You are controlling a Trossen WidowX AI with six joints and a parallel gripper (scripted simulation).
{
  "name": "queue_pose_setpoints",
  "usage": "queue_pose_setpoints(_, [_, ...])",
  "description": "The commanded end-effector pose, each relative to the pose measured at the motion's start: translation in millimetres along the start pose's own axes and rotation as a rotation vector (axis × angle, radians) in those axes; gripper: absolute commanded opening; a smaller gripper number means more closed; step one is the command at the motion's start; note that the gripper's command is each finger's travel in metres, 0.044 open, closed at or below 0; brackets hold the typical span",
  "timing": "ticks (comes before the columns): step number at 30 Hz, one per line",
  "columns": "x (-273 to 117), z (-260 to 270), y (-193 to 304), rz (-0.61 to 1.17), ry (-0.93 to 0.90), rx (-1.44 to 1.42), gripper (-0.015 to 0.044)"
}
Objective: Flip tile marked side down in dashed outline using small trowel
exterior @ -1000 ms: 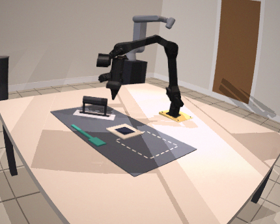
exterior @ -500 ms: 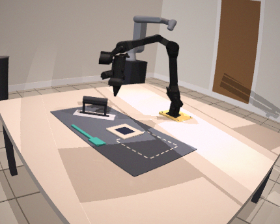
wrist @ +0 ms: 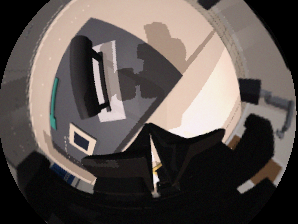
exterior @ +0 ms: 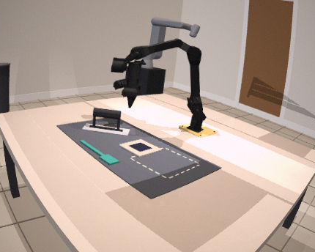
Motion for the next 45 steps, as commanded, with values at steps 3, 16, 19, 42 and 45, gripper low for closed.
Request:
queue_pose_setpoints(3, [0.0, 0.0, 0.0, 0.0, 0.0, 0.0, 0.0])
queue_pose_setpoints(16, [0.0, 0.0, 0.0, 0.0, 0.0, 0.0, 0.01])
queue_pose_setpoints(19, [0.0, 0.0, 0.0, 0.0, 0.0, 0.0, 0.01])
queue_pose_setpoints(42, [0.0, 0.0, 0.0, 0.0, 0.0, 0.0, 0.0])
queue_pose_setpoints(45, [0.0, 0.0, 0.0, 0.0, 0.0, 0.0, 0.0])
Point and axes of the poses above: the point midway between the two fingers, 35 mm back from their tips, its own x axis out along the fingers, its own z axis across the jaws, y = z × x, the point moved 10 cm from there along -x, back along the fingers, and after that the axes turned 9 degrees about -x, right-handed, at the moved point
